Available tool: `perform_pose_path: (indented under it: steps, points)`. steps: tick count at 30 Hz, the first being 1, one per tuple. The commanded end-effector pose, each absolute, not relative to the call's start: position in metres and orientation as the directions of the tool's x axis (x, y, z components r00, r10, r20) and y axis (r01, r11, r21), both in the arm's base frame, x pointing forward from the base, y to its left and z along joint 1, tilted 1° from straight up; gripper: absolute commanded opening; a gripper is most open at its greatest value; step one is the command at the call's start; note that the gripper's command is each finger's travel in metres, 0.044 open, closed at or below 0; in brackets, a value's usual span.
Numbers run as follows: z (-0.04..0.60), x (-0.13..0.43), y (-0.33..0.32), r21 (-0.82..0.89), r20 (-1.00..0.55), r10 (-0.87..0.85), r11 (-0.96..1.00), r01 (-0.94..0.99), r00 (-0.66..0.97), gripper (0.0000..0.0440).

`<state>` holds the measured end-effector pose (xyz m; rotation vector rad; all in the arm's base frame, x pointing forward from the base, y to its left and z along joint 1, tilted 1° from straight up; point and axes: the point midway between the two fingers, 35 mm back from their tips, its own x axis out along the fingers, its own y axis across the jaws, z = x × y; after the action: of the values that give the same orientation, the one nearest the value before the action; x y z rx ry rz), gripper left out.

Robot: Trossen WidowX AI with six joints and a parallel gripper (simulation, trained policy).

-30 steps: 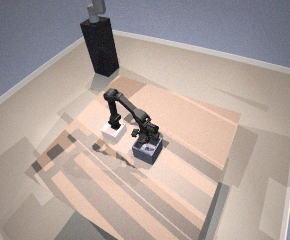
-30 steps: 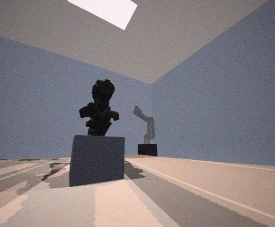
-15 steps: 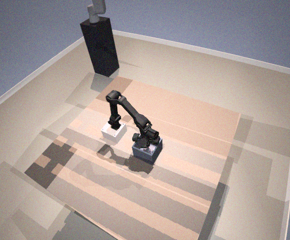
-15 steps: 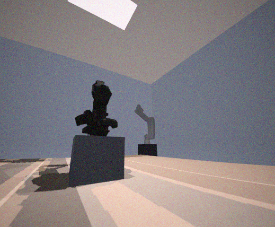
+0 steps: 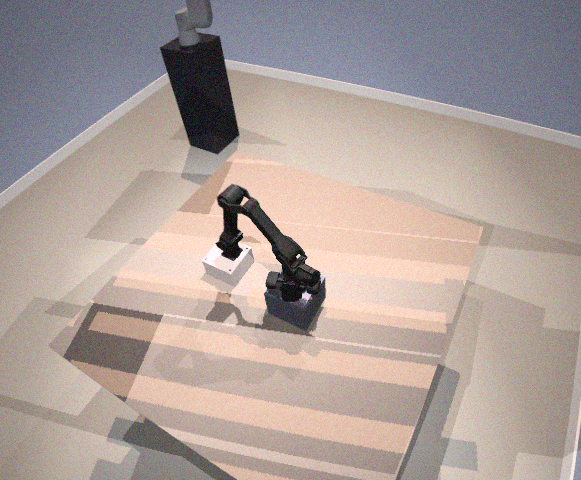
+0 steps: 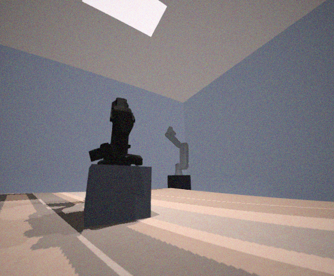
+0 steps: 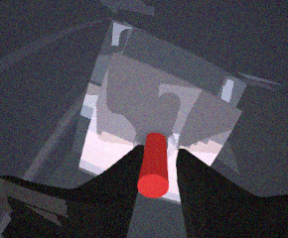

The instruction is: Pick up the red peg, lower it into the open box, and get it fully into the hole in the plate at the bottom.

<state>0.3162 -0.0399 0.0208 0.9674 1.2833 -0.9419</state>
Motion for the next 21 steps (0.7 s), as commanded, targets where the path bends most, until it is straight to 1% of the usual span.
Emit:
perform_pose_path:
  steps: [1, 3, 4, 6, 10, 21]
  points:
    - [0.02, 0.319, -0.039, 0.046, -0.999, -0.006, 0.328, 0.943, 0.051, 0.0113]
    - [0.022, 0.32, -0.04, 0.045, -0.999, 0.012, 0.325, 0.945, 0.043, 0.0127]
    - [0.023, 0.321, -0.041, 0.046, -0.999, 0.024, 0.323, 0.945, 0.041, 0.0144]
    - [0.028, 0.325, -0.041, 0.055, -0.998, 0.049, 0.319, 0.946, 0.042, 0.0158]
    - [0.034, 0.328, -0.043, 0.068, -0.994, 0.098, 0.307, 0.949, 0.04, 0.0161]
    - [0.048, 0.334, -0.047, 0.101, -0.978, 0.204, 0.275, 0.956, 0.045, 0.0199]
